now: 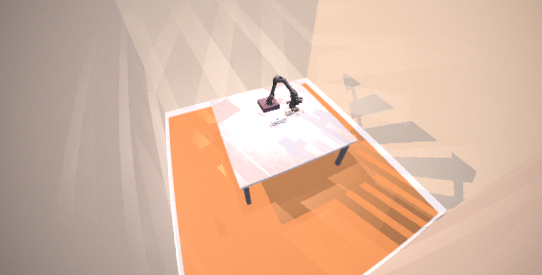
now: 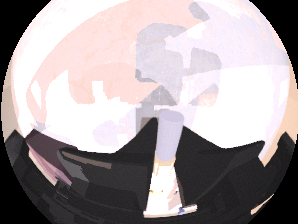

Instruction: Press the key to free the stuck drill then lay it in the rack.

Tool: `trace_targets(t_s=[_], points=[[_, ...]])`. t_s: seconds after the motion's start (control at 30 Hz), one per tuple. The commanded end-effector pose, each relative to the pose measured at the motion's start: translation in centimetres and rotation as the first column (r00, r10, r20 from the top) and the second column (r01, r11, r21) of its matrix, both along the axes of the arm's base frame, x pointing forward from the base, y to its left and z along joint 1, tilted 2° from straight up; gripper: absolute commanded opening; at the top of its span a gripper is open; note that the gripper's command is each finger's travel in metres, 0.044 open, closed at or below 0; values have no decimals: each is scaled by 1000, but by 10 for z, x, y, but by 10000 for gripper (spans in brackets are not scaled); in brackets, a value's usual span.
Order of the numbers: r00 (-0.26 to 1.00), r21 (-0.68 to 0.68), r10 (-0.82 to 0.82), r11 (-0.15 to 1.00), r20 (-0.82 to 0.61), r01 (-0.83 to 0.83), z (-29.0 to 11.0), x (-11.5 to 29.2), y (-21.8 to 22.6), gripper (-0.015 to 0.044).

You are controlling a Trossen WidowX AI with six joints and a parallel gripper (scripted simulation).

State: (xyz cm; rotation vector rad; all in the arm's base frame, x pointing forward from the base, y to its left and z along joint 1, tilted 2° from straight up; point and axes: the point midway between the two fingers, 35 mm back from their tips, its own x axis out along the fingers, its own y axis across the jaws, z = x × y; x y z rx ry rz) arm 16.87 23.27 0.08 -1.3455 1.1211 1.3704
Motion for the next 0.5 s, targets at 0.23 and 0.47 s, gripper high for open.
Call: trace_targets(t_s=[0.23,0.47], points=[[1000,1,-5,1000,-2,5,-11,0,0,0],[1000,1,-5,1000,-2,5,-20,0,0,0]])
